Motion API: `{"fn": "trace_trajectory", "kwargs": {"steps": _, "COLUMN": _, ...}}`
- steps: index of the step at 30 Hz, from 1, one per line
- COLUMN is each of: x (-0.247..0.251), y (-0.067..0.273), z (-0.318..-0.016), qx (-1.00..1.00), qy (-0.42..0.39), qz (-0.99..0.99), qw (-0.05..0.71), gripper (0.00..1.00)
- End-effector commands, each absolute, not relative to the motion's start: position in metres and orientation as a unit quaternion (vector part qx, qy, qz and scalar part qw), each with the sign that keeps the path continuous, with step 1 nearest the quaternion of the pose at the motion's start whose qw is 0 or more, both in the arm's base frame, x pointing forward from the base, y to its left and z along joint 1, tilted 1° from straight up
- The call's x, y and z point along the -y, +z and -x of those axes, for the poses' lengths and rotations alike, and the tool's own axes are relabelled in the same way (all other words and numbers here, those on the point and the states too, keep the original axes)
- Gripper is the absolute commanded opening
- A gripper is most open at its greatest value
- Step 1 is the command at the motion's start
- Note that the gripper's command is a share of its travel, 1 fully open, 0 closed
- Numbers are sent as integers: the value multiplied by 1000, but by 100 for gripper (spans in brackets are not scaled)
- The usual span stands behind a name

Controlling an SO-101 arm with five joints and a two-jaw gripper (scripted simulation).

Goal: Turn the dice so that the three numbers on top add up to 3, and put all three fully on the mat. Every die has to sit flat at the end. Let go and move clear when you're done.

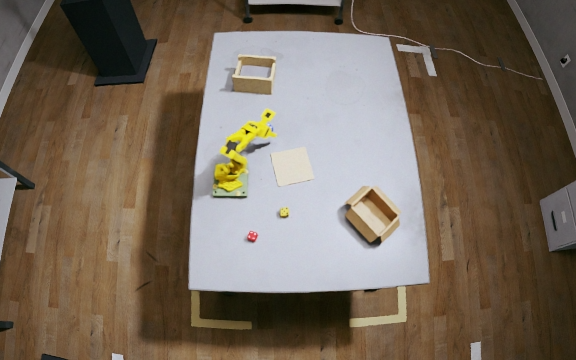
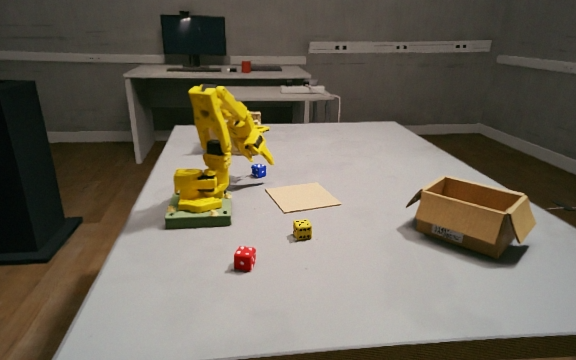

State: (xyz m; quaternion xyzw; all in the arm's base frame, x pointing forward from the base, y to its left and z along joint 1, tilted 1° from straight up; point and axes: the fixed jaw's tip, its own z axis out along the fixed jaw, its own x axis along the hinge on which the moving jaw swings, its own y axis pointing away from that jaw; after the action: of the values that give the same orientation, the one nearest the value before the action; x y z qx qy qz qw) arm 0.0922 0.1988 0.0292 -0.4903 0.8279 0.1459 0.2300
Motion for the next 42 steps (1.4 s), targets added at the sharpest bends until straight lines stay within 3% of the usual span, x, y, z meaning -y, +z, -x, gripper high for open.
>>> {"fn": "trace_trajectory", "kwargs": {"steps": 1, "x": -202, "y": 30, "z": -92, "qx": -823, "qy": 149, "qz": 496, "qw": 234, "gripper": 35}}
{"fn": "trace_trajectory", "kwargs": {"steps": 11, "x": -205, "y": 39, "z": -94, "qx": -818, "qy": 160, "qz": 493, "qw": 252, "gripper": 35}}
{"fn": "trace_trajectory", "kwargs": {"steps": 30, "x": -219, "y": 127, "z": -101, "qx": -745, "qy": 265, "qz": 449, "qw": 417, "gripper": 35}}
{"fn": "trace_trajectory", "kwargs": {"steps": 42, "x": -219, "y": 133, "z": -101, "qx": -740, "qy": 271, "qz": 445, "qw": 426, "gripper": 35}}
